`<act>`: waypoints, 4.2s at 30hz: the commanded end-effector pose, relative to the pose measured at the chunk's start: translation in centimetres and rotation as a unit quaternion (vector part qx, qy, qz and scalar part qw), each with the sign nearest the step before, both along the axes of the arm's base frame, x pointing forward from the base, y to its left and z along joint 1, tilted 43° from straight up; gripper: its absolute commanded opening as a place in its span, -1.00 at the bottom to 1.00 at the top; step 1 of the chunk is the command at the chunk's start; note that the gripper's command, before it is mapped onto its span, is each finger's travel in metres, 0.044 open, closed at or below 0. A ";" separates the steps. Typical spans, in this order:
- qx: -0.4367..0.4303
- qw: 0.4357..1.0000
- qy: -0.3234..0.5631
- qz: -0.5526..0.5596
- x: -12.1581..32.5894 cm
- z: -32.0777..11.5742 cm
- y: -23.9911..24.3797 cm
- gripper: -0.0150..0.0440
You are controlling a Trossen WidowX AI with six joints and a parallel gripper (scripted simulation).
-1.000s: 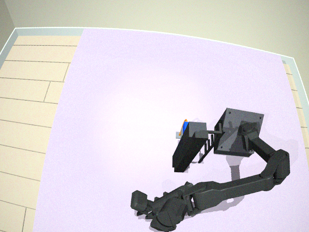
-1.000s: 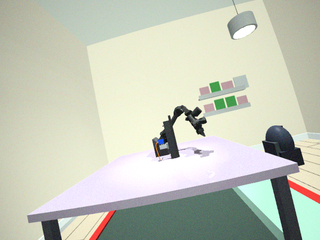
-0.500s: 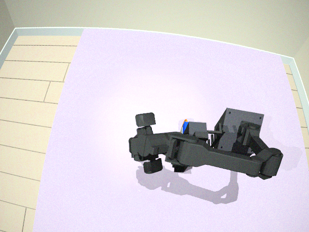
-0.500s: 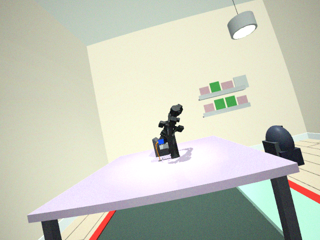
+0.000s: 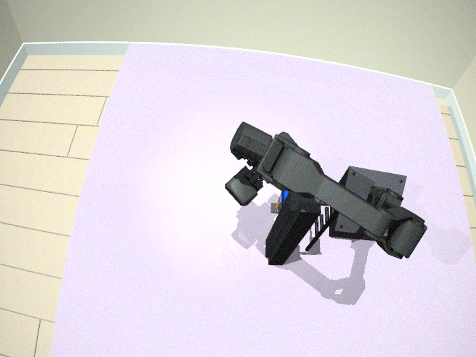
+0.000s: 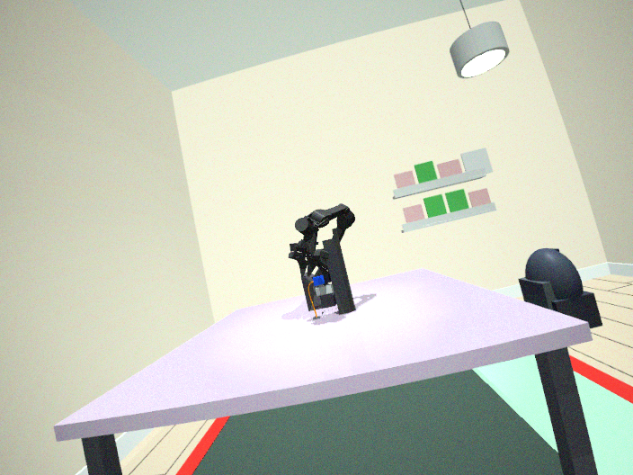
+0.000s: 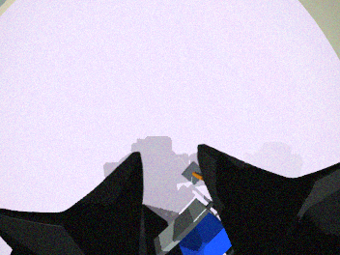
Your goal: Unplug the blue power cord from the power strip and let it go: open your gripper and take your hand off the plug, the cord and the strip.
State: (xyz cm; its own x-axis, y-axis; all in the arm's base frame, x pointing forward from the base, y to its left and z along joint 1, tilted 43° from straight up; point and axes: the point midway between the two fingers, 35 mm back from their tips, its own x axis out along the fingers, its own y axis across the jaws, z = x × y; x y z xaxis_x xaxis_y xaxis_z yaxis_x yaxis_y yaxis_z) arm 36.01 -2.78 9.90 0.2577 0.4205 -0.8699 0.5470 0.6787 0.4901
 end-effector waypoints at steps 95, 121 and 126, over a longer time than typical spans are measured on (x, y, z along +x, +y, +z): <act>0.179 0.887 0.333 -0.264 -8.4 -3.5 0.1 -0.49; 0.187 0.888 0.337 -0.250 -8.4 -4.6 -0.9 -0.14; 0.187 0.888 0.337 -0.250 -8.4 -4.6 -0.9 0.05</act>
State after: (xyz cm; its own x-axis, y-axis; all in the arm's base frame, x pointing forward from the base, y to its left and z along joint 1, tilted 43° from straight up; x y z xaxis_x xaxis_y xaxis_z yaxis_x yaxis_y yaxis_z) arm 27.64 -3.79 5.06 -0.0373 0.6873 -0.7255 0.9885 0.1319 0.0741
